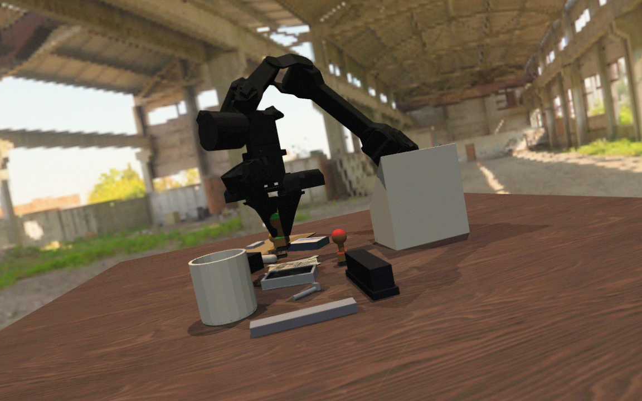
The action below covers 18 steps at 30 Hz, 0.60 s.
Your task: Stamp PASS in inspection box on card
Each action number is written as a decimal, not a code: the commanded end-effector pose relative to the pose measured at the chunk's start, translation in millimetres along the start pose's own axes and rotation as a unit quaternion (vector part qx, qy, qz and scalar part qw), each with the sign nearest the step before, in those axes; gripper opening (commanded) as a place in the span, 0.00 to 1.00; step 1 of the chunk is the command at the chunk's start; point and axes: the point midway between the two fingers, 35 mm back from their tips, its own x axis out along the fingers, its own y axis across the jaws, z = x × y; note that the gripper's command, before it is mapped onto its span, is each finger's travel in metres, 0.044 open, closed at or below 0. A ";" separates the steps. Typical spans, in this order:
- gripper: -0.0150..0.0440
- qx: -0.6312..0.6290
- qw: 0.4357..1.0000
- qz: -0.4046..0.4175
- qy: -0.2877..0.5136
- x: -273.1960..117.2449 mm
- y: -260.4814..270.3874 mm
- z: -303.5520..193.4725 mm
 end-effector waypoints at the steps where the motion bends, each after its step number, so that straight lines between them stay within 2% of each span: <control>1: 0.25 -0.004 1.000 -0.001 0.002 5.1 0.7 -0.4; 18: 0.25 -0.003 1.000 -0.001 0.002 16.5 0.3 -0.5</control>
